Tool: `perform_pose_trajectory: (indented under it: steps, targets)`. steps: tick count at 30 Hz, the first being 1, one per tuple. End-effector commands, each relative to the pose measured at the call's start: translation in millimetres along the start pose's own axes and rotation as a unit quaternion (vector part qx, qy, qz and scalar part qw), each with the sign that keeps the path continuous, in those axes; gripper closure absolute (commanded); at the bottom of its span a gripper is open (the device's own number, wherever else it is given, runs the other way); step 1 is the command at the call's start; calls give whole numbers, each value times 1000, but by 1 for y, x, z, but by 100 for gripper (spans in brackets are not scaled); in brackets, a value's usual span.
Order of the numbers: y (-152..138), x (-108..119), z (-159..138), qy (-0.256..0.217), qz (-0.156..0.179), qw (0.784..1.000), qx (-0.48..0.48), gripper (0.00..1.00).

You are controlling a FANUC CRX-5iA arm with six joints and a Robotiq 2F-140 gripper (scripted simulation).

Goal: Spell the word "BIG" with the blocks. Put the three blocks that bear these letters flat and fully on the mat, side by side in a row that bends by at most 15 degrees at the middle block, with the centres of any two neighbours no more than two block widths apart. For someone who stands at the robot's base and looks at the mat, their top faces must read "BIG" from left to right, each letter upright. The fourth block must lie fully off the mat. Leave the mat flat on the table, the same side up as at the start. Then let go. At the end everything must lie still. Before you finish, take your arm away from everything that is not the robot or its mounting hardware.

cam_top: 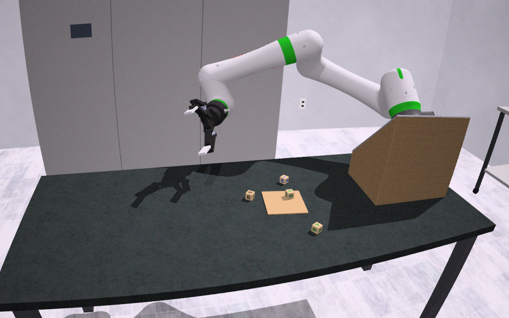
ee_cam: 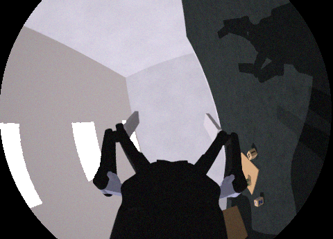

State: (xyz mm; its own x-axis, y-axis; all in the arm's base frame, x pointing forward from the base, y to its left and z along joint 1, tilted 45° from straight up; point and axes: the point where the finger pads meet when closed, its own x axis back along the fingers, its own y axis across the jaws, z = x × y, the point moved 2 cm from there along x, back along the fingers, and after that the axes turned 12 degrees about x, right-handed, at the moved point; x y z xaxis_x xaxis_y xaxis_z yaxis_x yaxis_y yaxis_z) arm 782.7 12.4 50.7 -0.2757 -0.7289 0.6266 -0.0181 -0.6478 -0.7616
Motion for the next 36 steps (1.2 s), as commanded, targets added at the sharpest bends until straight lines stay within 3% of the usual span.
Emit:
perform_pose_trajectory:
  steps: [1, 23, 27, 32, 34, 36]
  targets:
    - [0, 0, 0, 0, 0, 1000, 0, 0]
    - [-6, 2, -6, -8, -8, 1000, 5, 0]
    - [-25, 10, -26, -34, -35, 999, 19, 0]
    - [-58, 33, -65, -79, -91, 992, 46, 0]
    - [-58, 33, -65, -79, -91, 992, 46, 0]
    - [-76, 50, -89, -103, -127, 984, 63, 0]
